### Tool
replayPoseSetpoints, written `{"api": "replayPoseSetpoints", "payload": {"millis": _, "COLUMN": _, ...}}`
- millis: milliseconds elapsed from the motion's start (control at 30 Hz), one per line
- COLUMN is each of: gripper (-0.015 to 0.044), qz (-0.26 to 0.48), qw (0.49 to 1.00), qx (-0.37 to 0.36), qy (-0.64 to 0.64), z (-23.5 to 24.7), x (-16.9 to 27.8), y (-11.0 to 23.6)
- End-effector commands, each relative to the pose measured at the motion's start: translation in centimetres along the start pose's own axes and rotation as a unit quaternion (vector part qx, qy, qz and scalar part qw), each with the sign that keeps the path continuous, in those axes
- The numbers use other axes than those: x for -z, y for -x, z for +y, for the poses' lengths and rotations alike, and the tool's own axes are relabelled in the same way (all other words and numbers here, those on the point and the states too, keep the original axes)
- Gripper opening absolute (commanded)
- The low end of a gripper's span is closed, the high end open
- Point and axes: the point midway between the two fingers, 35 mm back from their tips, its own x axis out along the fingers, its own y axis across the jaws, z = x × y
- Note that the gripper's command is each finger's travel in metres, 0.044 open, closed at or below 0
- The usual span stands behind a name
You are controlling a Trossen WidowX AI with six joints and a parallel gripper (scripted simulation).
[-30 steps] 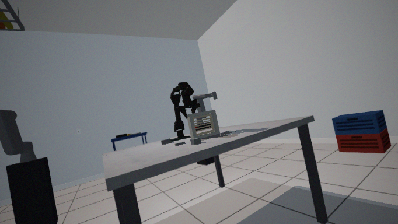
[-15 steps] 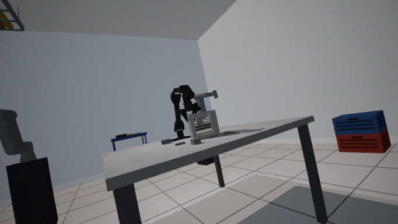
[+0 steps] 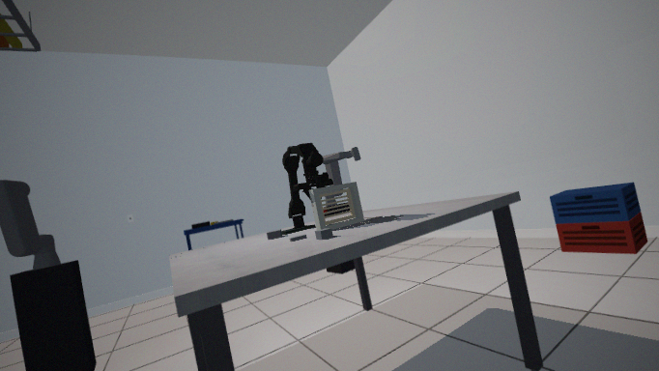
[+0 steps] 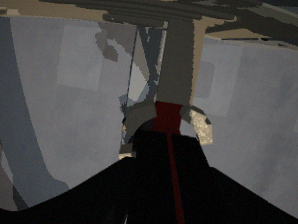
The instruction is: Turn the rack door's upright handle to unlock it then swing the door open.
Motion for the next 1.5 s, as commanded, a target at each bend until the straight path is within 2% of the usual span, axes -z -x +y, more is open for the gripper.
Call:
{"api": "replayPoseSetpoints", "payload": {"millis": 0, "gripper": 0.0067, "qz": 0.000, "qw": 1.000, "qx": 0.000, "qy": -0.003, "z": 0.01, "x": -0.02, "y": -0.05}}
{"api": "replayPoseSetpoints", "payload": {"millis": 200, "gripper": 0.0027, "qz": 0.000, "qw": 1.000, "qx": 0.000, "qy": -0.003, "z": 0.01, "x": -0.02, "y": -0.05}}
{"api": "replayPoseSetpoints", "payload": {"millis": 367, "gripper": 0.0025, "qz": 0.000, "qw": 1.000, "qx": 0.000, "qy": -0.019, "z": 0.01, "x": -0.02, "y": -0.05}}
{"api": "replayPoseSetpoints", "payload": {"millis": 567, "gripper": 0.0025, "qz": 0.000, "qw": 0.987, "qx": 0.000, "qy": -0.161, "z": 0.01, "x": -0.02, "y": -0.05}}
{"api": "replayPoseSetpoints", "payload": {"millis": 767, "gripper": 0.0025, "qz": 0.000, "qw": 0.952, "qx": 0.000, "qy": -0.305, "z": 0.01, "x": -0.02, "y": -0.05}}
{"api": "replayPoseSetpoints", "payload": {"millis": 1100, "gripper": 0.0025, "qz": 0.000, "qw": 0.849, "qx": 0.000, "qy": -0.528, "z": 0.00, "x": -0.02, "y": -0.05}}
{"api": "replayPoseSetpoints", "payload": {"millis": 1467, "gripper": 0.0025, "qz": 0.000, "qw": 0.677, "qx": 0.000, "qy": -0.736, "z": 0.00, "x": -0.02, "y": -0.06}}
